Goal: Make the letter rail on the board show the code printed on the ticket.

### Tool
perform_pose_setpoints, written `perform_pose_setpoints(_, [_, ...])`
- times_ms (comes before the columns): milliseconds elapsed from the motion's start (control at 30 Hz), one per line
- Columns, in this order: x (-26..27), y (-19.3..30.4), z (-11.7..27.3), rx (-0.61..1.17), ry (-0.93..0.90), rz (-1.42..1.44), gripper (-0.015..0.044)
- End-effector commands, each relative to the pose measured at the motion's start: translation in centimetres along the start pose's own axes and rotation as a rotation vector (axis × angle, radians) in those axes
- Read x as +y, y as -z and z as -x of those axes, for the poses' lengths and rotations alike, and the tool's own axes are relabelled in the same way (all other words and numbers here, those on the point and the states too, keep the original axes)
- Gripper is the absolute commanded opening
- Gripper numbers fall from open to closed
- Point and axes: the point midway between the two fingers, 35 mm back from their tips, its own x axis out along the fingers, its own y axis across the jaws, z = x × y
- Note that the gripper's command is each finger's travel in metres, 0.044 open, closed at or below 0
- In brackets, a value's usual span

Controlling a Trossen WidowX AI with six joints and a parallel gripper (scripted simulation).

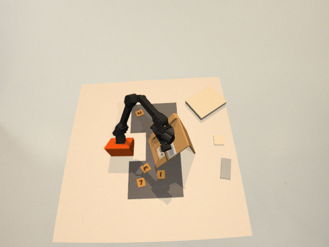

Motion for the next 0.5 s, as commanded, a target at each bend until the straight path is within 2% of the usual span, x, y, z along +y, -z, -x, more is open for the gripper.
perform_pose_setpoints(0, [-0.01,-0.22,-0.10,-0.005,0.000,-0.002,0.0000])
perform_pose_setpoints(467, [0.00,-0.71,-0.60,-0.005,0.000,-0.002,0.0000])
